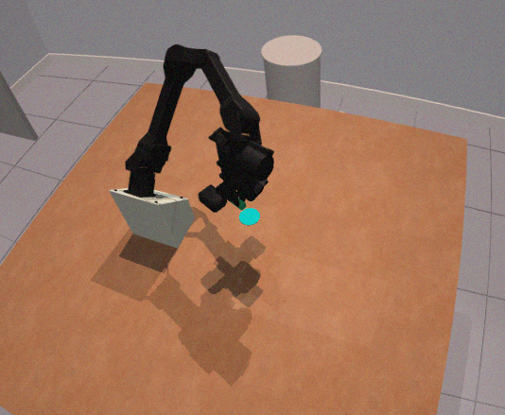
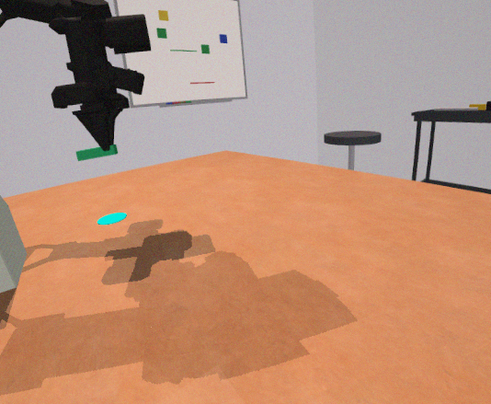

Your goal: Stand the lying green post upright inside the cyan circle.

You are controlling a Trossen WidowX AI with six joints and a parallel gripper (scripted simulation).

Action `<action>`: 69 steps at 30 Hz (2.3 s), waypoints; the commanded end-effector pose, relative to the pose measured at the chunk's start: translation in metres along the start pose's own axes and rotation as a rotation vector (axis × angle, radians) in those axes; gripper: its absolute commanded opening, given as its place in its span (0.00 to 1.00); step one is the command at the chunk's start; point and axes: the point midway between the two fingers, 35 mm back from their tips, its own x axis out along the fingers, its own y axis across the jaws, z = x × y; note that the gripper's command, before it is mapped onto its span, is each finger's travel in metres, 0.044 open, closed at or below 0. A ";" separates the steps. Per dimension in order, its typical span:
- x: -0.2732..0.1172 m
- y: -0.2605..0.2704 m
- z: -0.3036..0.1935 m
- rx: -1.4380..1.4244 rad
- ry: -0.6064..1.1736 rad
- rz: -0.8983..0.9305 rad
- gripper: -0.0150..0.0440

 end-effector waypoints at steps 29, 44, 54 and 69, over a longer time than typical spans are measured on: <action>0.006 0.047 -0.046 -0.036 0.012 -0.025 0.29; 0.016 0.039 -0.050 -0.042 -0.017 -0.125 0.29; 0.022 0.034 -0.051 -0.047 -0.044 -0.188 0.29; 0.030 0.027 -0.053 -0.054 -0.095 -0.274 0.29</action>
